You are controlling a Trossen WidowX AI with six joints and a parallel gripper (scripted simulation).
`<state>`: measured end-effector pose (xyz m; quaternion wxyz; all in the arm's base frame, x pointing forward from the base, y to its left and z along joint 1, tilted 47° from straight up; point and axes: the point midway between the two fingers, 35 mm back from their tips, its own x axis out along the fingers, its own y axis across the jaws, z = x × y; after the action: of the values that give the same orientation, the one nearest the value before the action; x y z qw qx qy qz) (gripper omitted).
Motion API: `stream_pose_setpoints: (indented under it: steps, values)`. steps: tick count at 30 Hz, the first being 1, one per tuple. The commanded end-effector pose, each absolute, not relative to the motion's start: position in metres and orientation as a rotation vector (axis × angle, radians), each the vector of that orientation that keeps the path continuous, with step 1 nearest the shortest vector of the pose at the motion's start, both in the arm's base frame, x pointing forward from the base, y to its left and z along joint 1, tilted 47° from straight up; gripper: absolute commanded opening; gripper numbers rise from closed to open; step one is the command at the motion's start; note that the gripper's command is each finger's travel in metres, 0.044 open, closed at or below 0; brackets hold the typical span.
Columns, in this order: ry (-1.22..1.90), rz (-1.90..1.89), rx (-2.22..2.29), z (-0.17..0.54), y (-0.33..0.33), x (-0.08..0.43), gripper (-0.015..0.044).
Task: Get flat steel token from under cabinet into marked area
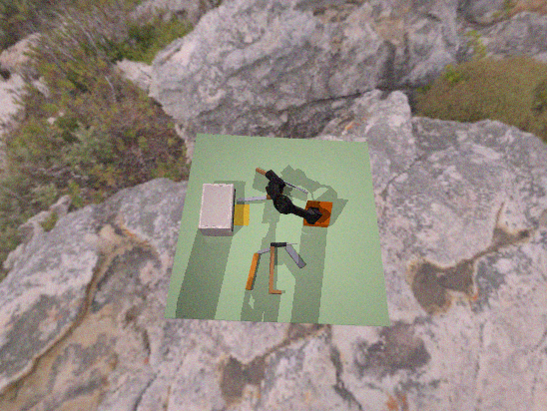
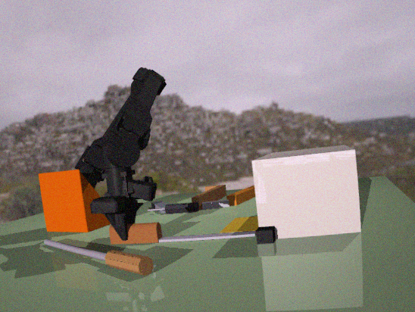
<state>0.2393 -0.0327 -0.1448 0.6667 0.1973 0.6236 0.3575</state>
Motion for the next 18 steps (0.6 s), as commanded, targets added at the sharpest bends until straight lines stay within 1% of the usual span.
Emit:
stream_pose_setpoints:
  steps: [1,18]
  values:
    - [1.398,0.818,0.43,-0.143,-0.031,0.249,0.0]
    - [1.389,0.831,0.419,-0.138,-0.025,0.276,0.0]
